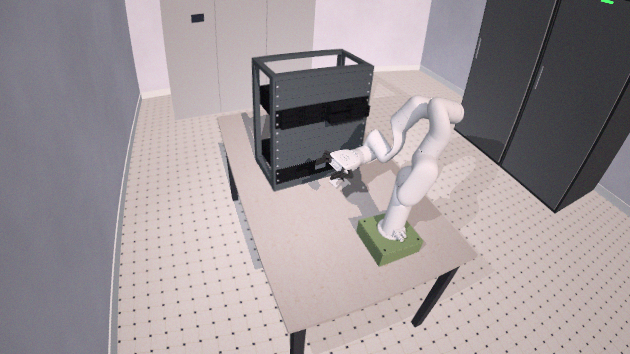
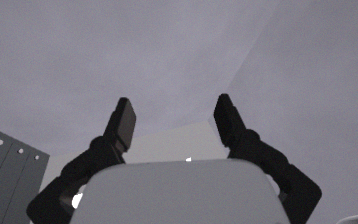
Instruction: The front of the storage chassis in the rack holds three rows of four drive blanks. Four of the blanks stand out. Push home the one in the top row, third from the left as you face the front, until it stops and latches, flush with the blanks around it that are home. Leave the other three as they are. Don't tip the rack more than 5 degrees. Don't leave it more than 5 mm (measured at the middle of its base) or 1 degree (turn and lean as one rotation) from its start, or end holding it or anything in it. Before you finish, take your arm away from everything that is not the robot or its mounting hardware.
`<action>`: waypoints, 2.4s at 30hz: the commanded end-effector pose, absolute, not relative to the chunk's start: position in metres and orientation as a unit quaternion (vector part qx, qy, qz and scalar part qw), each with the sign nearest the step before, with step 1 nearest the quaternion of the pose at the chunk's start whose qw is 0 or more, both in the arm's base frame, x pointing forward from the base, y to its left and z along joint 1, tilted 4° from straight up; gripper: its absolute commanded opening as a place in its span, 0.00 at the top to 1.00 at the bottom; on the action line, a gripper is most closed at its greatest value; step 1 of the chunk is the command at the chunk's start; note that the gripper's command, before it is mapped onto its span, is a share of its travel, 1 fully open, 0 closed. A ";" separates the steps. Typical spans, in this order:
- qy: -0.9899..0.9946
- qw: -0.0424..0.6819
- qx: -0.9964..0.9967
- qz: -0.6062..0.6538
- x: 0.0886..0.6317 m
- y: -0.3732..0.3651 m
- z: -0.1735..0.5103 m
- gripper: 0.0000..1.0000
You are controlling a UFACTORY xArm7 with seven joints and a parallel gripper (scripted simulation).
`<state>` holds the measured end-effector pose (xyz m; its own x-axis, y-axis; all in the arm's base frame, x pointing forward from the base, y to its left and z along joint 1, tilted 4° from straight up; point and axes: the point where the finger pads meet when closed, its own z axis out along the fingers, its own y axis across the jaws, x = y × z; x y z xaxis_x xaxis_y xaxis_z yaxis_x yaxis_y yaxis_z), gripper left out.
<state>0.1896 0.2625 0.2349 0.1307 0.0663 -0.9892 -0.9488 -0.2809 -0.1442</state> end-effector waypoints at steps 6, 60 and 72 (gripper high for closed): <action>0.493 0.409 -0.537 0.549 0.205 0.265 0.183 0.00; 0.903 0.284 -0.222 0.235 0.299 0.089 0.030 0.00; 0.920 0.345 -0.113 0.148 0.334 0.034 0.065 0.00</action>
